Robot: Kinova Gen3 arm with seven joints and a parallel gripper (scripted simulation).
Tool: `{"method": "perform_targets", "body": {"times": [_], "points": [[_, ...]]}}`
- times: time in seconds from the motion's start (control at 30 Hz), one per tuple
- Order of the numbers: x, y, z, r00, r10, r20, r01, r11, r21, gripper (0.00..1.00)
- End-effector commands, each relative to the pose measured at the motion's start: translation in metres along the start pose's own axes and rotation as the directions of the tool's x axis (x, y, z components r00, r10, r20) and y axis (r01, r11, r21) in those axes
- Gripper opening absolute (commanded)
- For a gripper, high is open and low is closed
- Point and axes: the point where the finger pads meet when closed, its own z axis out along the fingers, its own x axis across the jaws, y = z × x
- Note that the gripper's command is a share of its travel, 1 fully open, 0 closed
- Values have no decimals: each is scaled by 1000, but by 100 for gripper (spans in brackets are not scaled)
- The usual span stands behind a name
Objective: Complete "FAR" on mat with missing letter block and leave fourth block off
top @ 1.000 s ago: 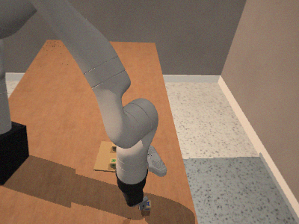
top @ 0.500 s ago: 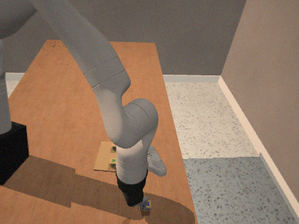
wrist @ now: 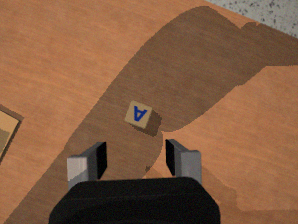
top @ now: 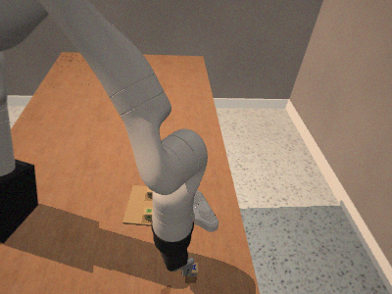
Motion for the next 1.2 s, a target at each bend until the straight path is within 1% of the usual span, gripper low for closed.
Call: {"method": "perform_targets", "body": {"times": [0.0,0.17,0.3,0.43,0.53,1.17], "points": [[1,-1,-2,1000,4,-2,-4,1000,1,100],[2,-4,-7,999,46,-3,-46,999,0,100],[3,-14,-25,984,176,-4,-176,984,-2,100],[3,-25,-45,950,313,-4,-313,950,1,100],[3,-31,-53,929,369,-3,-369,929,3,100],[3,-32,-55,923,385,-2,-385,923,3,100]]}}
